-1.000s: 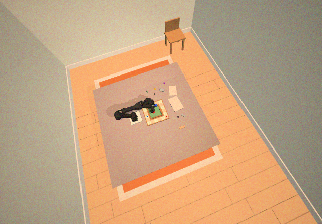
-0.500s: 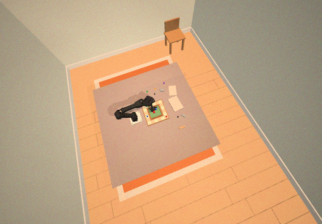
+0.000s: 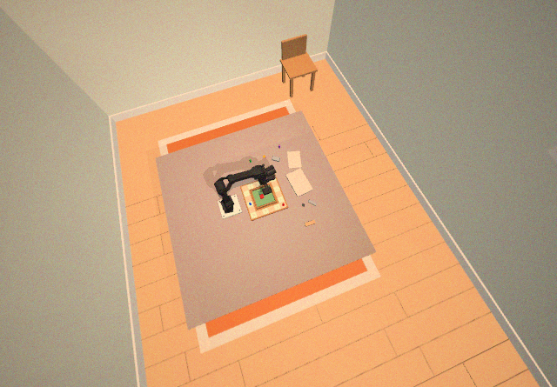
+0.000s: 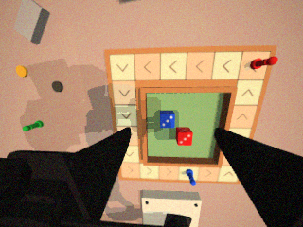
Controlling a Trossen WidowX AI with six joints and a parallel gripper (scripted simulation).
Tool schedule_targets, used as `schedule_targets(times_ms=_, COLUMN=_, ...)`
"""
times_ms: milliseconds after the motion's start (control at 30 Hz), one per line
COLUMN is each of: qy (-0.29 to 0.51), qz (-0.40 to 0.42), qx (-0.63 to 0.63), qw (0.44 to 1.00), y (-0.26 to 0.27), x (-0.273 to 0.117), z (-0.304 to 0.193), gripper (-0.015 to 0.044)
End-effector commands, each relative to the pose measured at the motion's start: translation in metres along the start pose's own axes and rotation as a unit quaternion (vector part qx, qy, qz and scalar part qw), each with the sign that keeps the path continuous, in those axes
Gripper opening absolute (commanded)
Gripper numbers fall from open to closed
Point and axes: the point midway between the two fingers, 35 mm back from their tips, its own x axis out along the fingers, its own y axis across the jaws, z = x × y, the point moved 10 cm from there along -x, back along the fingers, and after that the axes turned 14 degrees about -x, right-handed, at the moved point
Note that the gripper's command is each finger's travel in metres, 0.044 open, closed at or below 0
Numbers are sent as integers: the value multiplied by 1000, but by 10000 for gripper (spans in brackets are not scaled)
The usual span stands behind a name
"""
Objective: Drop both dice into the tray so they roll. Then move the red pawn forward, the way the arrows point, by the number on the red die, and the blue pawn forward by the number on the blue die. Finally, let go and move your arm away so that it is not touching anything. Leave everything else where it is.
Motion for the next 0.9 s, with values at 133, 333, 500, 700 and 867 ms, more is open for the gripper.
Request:
schedule_targets(times_ms=133, qy=7, qz=-1, qx=-5, qw=1000, y=-19, x=3, z=13, gripper=361)
schedule_targets(times_ms=333, qy=34, qz=3, qx=-22, qw=999, y=-110, x=24, z=45, gripper=204)
schedule_targets(times_ms=500, qy=45, qz=9, qx=-30, qw=998, y=-162, x=39, z=49, gripper=200)
schedule_targets(times_ms=700, qy=45, qz=9, qx=-30, qw=998, y=-162, x=39, z=49, gripper=200)
schedule_targets(times_ms=867, qy=45, qz=9, qx=-30, qw=998, y=-165, x=49, z=47, gripper=200)
